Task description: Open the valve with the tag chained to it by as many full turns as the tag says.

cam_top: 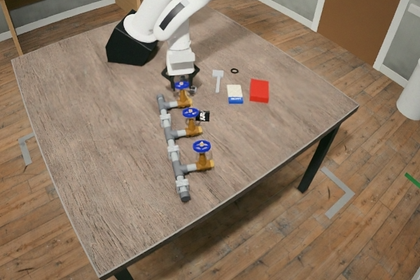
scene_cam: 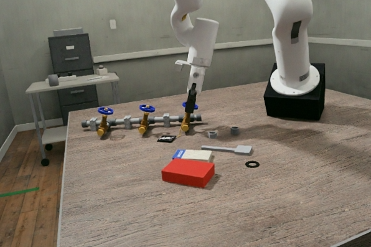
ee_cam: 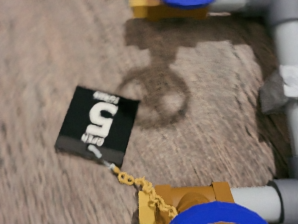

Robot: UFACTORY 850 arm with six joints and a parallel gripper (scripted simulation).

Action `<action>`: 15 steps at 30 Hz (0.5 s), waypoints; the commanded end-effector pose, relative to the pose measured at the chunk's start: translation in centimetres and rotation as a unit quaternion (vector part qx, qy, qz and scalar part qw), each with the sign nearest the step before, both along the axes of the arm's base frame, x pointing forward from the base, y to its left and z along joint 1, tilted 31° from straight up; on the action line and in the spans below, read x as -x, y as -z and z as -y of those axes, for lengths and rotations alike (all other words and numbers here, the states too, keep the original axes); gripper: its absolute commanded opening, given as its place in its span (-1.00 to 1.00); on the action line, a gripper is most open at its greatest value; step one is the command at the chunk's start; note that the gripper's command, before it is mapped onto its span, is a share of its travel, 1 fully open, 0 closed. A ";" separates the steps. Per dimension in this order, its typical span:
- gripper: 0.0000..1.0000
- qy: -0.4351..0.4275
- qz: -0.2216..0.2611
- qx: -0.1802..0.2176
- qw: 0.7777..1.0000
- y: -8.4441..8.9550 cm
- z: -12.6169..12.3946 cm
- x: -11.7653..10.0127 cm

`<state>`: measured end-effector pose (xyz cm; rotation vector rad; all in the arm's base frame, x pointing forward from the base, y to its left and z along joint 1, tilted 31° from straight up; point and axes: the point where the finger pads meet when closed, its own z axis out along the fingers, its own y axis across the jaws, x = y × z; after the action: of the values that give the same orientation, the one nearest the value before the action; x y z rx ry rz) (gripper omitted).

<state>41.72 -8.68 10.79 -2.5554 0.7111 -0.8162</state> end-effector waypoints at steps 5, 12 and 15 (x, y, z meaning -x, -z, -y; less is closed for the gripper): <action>-1.00 -0.159 0.044 0.139 0.976 0.0 0.0 0.0; -1.00 -0.276 0.067 0.229 0.931 0.0 0.0 0.0; -1.00 -0.323 0.077 0.266 0.905 0.0 0.0 0.0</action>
<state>41.72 -8.69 10.80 -2.8043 -0.1524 -0.9610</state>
